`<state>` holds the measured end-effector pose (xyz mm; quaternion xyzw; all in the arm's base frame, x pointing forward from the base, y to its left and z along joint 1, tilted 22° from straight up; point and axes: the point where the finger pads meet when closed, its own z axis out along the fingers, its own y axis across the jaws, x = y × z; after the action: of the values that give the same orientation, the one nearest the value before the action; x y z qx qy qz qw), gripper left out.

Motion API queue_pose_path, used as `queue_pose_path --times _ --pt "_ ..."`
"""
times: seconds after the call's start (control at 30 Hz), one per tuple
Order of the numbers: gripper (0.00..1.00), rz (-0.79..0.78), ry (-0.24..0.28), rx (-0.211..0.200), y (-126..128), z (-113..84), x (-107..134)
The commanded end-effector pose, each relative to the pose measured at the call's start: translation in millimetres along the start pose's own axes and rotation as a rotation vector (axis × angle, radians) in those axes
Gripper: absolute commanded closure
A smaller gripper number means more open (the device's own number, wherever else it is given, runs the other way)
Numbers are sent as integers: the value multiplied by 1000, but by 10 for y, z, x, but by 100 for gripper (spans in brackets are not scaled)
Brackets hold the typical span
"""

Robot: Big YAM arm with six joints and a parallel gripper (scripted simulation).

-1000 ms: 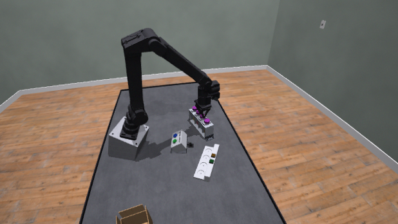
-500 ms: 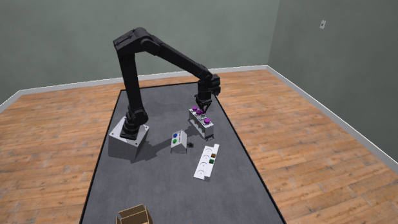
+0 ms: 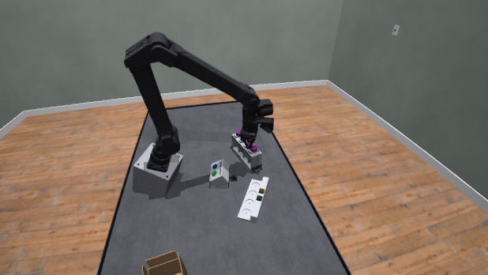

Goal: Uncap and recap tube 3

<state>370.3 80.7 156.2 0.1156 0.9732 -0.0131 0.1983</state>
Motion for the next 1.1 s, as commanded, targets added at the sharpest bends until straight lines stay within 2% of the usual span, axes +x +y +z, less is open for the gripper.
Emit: queue_pose_path --times 0.0,0.1,0.17,0.2,0.27,0.4,0.47,0.57,0.67,0.73,0.87,1.0,1.07 --pt "100 145 -4 11 -320 -33 -48" --pt "100 123 -9 9 -560 -36 -102" --pt "100 123 -9 9 -560 -36 -102" --pt "100 121 4 15 -640 17 -102" --pt "100 123 -14 9 -803 -40 -153" --pt "100 122 -16 11 -1130 -46 -214" --pt "100 120 4 16 -1294 21 -232" --pt "100 120 -32 12 -1532 -98 -489" --pt "100 119 -28 15 -1792 -101 -520" --pt "100 119 -28 15 -1792 -101 -520" --pt "100 119 -20 18 -2123 -106 -554" --pt "100 118 -26 19 -2122 -125 -560" --pt "100 96 -40 10 -2030 -174 -582"
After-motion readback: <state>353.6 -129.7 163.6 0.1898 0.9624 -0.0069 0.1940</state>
